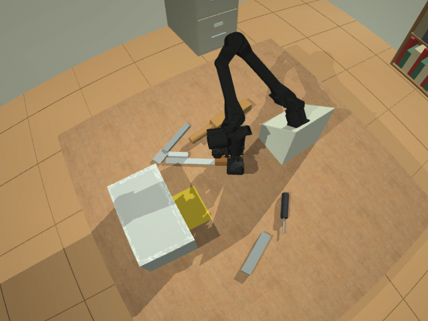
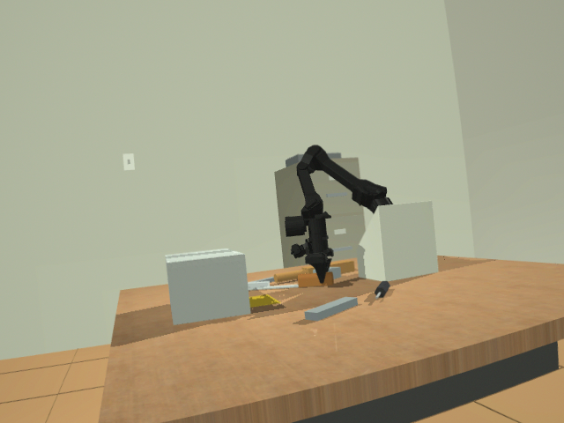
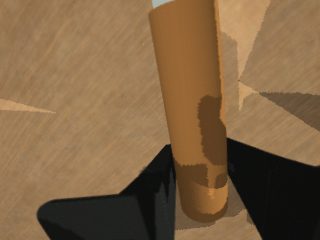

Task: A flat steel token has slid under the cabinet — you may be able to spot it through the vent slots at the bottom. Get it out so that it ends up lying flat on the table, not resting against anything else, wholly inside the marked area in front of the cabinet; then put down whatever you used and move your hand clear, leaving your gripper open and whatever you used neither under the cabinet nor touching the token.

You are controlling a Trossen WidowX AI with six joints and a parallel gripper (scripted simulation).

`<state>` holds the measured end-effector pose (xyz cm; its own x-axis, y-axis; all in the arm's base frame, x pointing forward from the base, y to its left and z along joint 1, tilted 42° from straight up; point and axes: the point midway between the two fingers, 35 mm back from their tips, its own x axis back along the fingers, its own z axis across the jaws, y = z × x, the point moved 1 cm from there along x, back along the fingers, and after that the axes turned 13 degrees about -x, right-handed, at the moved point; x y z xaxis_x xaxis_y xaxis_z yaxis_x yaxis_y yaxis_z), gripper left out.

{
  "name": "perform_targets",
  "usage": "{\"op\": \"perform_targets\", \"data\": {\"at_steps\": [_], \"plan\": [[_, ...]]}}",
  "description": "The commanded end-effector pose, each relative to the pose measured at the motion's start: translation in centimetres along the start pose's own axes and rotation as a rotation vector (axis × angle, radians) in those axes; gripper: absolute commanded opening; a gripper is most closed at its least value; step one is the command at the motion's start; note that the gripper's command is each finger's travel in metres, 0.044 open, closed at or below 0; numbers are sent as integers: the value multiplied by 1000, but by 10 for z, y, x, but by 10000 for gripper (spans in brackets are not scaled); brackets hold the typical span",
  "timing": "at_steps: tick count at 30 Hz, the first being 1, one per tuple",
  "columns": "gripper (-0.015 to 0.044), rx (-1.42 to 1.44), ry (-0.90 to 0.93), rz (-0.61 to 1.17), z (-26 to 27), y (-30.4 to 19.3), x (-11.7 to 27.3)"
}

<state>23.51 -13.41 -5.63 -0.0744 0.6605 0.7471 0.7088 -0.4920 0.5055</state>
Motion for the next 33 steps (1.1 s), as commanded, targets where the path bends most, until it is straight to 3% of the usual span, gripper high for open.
{"op": "perform_targets", "data": {"at_steps": [1, 33], "plan": [[0, -49, -2, -4, 0, 1, 0], [0, -84, -1, -3, 32, -4, 0]]}}
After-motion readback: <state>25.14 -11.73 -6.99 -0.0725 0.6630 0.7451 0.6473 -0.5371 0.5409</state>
